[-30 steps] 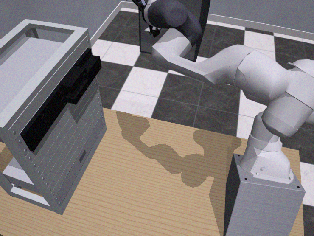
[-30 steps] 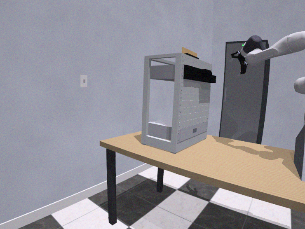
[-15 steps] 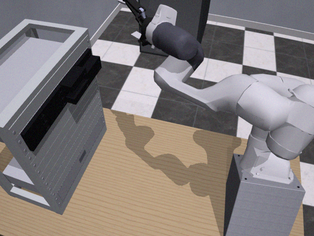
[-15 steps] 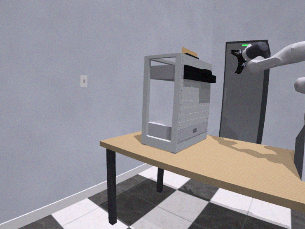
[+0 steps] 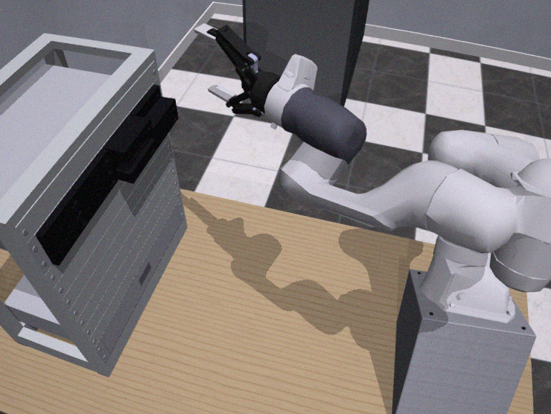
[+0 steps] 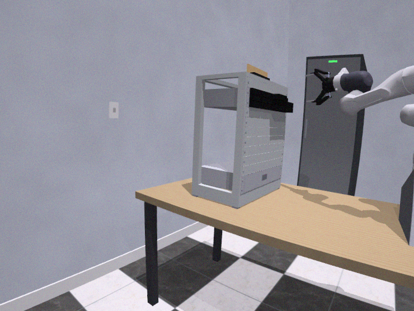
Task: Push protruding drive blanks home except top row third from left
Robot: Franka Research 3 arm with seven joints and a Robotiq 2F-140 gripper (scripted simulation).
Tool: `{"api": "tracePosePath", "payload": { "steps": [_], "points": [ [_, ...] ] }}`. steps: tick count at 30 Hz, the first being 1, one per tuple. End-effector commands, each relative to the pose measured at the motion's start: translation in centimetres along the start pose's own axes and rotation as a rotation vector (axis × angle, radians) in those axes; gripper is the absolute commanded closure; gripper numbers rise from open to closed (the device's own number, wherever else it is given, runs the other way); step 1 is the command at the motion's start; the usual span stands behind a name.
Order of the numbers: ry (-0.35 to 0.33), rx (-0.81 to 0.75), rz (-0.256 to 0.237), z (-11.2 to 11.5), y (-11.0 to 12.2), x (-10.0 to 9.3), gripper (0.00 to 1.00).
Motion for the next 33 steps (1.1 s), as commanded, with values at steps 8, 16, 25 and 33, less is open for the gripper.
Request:
{"api": "tracePosePath", "payload": {
  "steps": [8,16,25,33],
  "points": [
    [-0.189,0.076,-0.137,3.7,1.9,-3.6,0.0],
    [-0.312,0.087,-0.145,5.8,5.1,-5.9,0.0],
    [-0.391,0.09,-0.134,6.8,7.5,-7.4,0.0],
    [-0.449,0.089,-0.117,7.5,9.5,-8.5,0.0]
  ]
}}
Point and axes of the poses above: the point where the finger pads meet when closed, its own x axis out along the fingers, its own y axis across the jaws, z = x × y, the point moved 9 cm from there along -x, back along the fingers, and after that the axes turned 3 degrees about -x, right-handed, at the moved point
